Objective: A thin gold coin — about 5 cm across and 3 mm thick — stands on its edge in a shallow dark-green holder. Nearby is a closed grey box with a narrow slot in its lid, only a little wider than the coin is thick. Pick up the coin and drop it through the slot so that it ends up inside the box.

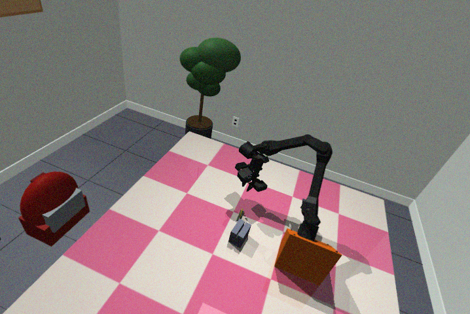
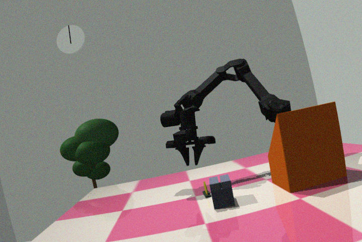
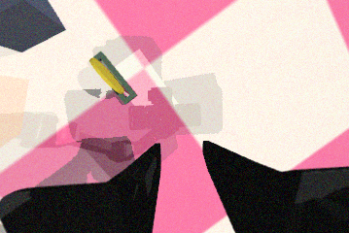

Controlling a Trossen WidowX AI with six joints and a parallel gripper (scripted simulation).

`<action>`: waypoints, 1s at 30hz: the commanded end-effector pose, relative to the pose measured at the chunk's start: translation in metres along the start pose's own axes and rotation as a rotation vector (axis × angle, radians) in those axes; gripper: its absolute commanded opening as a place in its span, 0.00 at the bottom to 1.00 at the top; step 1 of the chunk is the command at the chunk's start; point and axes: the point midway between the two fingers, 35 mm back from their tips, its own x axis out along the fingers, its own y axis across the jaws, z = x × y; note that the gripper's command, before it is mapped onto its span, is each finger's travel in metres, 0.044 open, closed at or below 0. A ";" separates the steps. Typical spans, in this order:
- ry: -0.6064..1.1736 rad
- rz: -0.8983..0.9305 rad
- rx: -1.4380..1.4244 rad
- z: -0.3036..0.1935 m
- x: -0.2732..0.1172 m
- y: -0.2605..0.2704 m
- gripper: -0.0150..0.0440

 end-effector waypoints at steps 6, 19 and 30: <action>0.134 0.084 -0.612 0.077 -0.008 0.071 0.53; 0.137 0.084 -0.618 0.069 0.027 0.073 0.53; 0.138 0.084 -0.618 0.065 0.048 0.074 0.53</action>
